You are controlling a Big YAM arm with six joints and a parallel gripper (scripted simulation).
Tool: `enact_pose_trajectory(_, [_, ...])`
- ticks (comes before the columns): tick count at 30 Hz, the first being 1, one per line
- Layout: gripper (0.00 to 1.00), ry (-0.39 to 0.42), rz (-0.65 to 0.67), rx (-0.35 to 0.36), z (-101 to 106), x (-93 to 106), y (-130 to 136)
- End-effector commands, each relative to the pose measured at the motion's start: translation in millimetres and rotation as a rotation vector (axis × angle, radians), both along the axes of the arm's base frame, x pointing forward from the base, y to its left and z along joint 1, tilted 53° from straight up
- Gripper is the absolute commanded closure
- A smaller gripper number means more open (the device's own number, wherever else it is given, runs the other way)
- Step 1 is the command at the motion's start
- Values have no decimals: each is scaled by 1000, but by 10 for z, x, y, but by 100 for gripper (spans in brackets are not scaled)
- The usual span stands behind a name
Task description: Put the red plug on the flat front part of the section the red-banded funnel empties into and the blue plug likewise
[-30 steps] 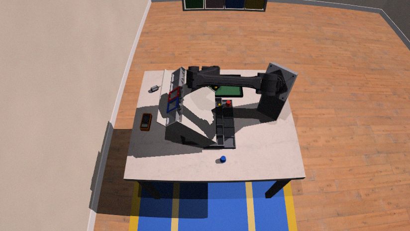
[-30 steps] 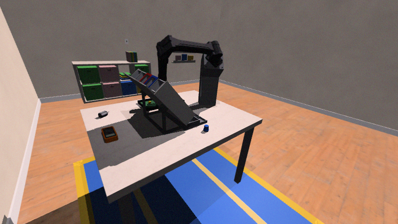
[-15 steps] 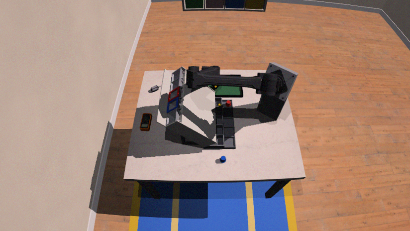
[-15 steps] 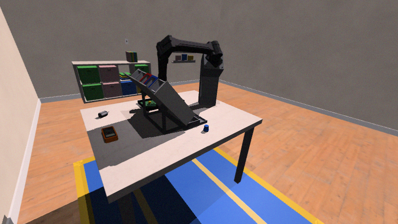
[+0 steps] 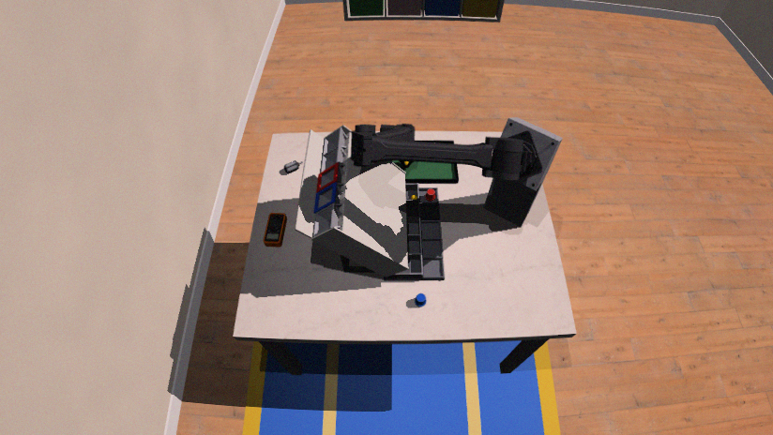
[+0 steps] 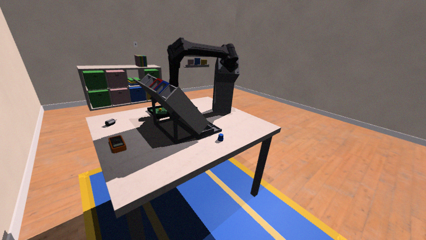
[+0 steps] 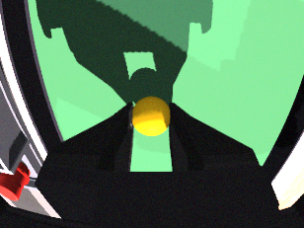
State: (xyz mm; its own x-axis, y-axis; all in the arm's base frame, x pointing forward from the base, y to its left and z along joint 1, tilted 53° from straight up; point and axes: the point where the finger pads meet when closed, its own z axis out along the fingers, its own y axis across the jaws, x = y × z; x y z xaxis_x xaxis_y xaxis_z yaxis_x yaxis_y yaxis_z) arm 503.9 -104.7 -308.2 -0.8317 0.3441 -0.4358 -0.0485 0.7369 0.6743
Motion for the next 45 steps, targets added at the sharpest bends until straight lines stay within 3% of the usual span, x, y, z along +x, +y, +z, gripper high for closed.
enact_pose_trajectory(1, [100,-18,8,-12,38,77,24])
enact_pose_trajectory(45, [100,-23,4,-15,64,73,-17])
